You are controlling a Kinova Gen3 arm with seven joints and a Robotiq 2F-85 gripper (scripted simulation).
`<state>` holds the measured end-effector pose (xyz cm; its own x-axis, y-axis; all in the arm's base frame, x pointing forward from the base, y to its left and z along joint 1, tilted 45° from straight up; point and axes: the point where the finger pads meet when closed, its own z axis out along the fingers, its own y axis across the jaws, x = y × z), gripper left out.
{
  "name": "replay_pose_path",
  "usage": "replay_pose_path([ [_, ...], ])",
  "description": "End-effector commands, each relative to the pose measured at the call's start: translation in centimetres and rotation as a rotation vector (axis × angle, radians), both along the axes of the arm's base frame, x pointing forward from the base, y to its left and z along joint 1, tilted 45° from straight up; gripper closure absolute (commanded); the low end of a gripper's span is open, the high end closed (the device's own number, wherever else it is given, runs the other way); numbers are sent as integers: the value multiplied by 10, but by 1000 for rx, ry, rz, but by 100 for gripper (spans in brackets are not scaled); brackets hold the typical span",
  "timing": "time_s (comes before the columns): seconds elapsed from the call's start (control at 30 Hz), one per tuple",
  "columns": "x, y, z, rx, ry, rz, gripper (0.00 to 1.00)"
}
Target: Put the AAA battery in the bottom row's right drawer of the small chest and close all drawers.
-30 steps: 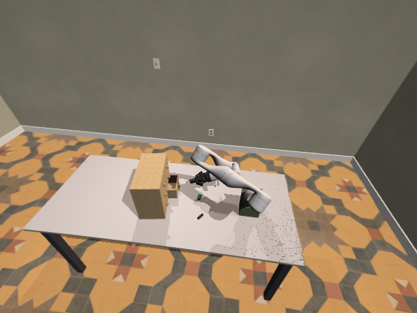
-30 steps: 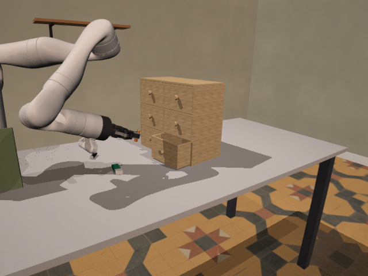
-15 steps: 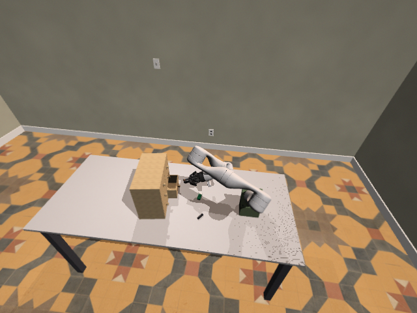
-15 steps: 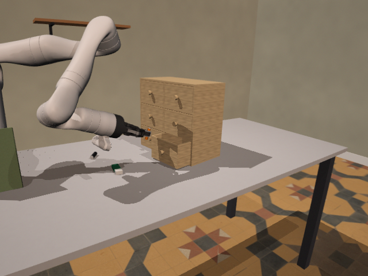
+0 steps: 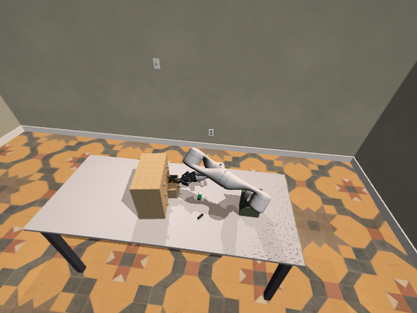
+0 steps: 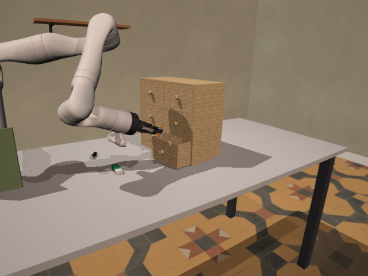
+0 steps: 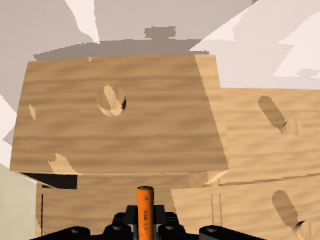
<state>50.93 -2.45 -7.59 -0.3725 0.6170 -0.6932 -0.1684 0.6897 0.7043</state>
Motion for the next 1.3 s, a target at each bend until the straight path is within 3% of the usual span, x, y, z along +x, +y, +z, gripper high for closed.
replay_pose_path([
  [0.0, 8, 1, 6, -6, -12, 5, 95],
  [0.43, 33, 5, 8, -6, -12, 5, 95],
  [1.27, 34, 5, 8, -5, -12, 5, 95],
])
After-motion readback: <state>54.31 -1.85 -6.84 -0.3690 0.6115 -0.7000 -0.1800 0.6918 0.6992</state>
